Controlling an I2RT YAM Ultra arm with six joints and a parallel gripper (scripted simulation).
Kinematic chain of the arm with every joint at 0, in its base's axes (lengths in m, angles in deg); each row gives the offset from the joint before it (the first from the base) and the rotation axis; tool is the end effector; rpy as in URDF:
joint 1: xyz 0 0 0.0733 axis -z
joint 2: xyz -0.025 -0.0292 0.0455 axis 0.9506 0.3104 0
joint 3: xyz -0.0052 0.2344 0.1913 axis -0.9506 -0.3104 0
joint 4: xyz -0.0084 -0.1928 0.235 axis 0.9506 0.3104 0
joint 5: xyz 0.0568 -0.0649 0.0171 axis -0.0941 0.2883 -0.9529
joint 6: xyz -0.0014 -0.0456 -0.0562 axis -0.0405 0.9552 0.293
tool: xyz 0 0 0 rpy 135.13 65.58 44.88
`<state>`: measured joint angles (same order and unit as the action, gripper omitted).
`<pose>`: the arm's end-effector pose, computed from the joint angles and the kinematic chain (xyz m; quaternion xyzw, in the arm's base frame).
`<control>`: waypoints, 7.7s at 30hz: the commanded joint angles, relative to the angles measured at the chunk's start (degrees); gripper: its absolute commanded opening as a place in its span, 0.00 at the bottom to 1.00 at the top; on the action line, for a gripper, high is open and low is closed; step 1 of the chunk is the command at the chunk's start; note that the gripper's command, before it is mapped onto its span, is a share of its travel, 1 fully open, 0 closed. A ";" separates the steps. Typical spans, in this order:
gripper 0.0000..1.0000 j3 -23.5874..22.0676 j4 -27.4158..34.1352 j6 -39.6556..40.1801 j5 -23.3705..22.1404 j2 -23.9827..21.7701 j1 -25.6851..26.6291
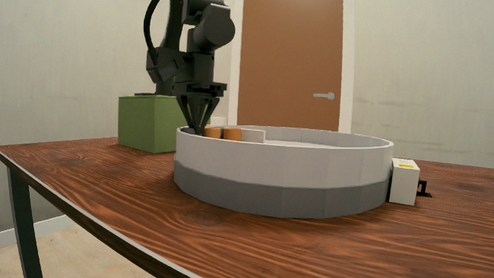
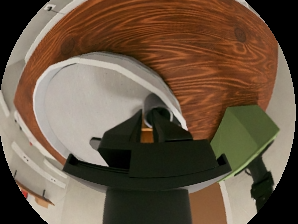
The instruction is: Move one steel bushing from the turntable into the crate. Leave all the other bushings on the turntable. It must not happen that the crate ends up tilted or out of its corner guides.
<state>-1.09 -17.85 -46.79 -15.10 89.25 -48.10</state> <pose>0.4046 -0.1773 0.0333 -0.7257 -0.6880 -0.0007 0.0016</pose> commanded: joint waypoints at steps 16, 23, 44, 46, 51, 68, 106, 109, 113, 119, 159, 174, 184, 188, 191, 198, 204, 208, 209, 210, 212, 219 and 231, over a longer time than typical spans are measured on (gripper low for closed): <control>0.15 0.57 -1.57 -0.27 0.35 -0.72 -0.31; 0.15 0.57 -1.07 -0.27 0.35 -0.70 -0.31; 0.15 0.57 -1.07 -0.27 0.35 -0.70 -0.31; 0.15 0.57 -1.07 -0.27 0.35 -0.70 -0.31; 0.00 0.57 -0.14 -0.19 0.59 -0.69 -0.26; 0.00 0.57 -0.13 -0.19 0.59 -0.69 -0.20; 0.00 2.57 4.53 -0.19 0.58 -4.87 -0.19; 0.00 3.39 6.52 -0.18 0.58 -6.03 -0.18; 0.00 4.84 9.75 -0.17 0.58 -7.83 -0.17; 0.00 6.28 12.30 -0.16 0.58 -8.85 -0.16; 0.00 6.43 12.56 -0.19 0.58 -8.89 -0.19; 0.00 3.13 10.79 -2.15 0.45 -9.83 -3.27; 0.00 1.03 9.53 -6.11 0.19 -11.70 -9.31; 0.00 -1.15 9.98 -8.78 0.33 -12.00 -13.24; 0.00 0.66 9.75 -10.37 0.15 -12.39 -15.54; 0.00 1.08 10.47 -15.67 0.30 -12.19 -23.36; 0.00 3.90 11.32 -21.79 0.27 -8.46 -32.54; 0.00 6.91 12.27 -24.97 0.37 -6.59 -37.44; 0.00 6.91 12.27 -24.97 0.37 -6.59 -37.44; 0.00 9.02 13.16 -26.18 0.60 -5.27 -39.17; 0.00 11.51 13.98 -28.11 0.56 -3.77 -42.26; 0.00 22.61 18.32 -32.73 0.45 2.74 -50.03; 0.00 38.75 25.57 -36.15 0.60 11.78 -56.33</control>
<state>33.18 4.07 -81.39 -14.94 100.40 -102.79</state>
